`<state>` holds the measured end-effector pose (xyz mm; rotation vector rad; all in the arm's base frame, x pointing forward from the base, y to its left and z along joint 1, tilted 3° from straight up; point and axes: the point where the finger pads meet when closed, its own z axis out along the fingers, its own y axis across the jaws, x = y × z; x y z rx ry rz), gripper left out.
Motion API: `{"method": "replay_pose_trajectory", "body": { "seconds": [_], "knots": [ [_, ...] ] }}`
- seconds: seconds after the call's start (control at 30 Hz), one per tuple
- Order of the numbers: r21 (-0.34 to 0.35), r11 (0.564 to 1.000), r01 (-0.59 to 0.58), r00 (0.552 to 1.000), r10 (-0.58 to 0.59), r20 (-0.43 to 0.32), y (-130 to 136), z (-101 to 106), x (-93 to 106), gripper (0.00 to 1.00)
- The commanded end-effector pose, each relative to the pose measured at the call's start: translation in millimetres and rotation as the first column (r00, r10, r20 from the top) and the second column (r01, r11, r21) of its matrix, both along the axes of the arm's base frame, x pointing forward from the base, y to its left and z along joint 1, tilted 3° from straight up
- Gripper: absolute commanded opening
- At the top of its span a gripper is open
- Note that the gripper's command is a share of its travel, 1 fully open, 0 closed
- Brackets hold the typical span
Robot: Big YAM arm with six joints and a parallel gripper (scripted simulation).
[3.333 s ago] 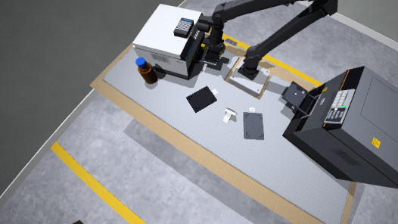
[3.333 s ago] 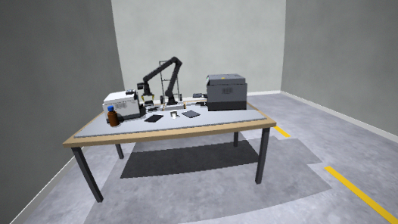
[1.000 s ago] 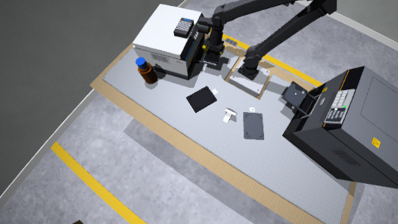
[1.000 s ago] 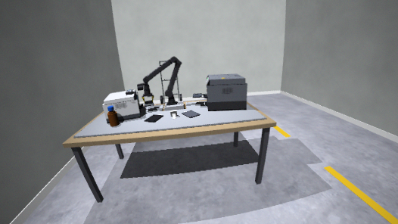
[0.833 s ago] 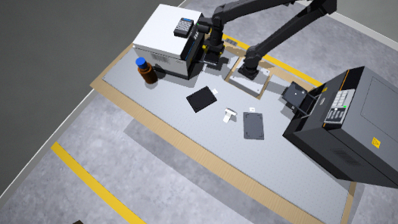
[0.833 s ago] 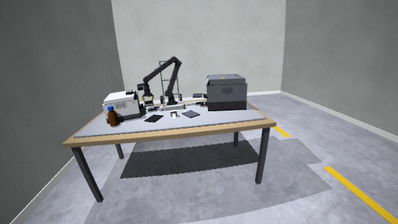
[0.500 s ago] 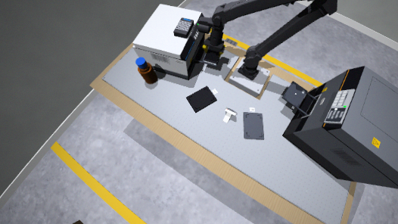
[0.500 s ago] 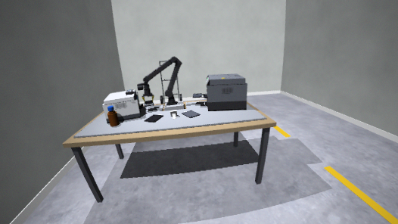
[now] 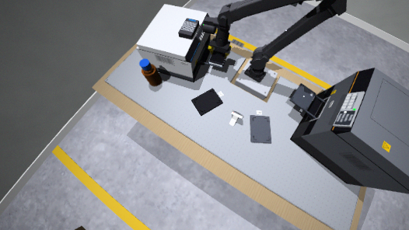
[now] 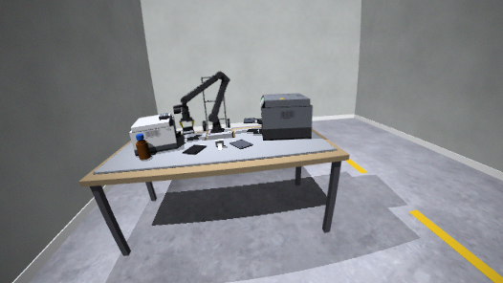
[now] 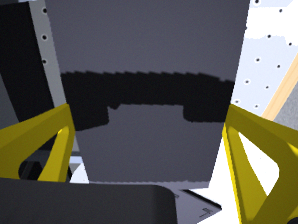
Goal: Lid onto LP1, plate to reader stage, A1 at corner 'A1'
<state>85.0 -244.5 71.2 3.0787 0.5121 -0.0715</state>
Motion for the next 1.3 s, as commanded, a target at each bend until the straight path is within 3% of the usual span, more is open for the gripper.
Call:
{"method": "replay_pose_trajectory", "body": {
  "seconds": [0.0, 1.27],
  "knots": [
    [-0.044, 0.999, 0.004, 1.0, -0.003, 0.014, -17.7, 20.6, 9.7, 0.85],
    [-0.044, 0.999, 0.005, 1.0, -0.004, 0.014, -17.6, 35.6, 10.6, 0.85]
  ]
}}
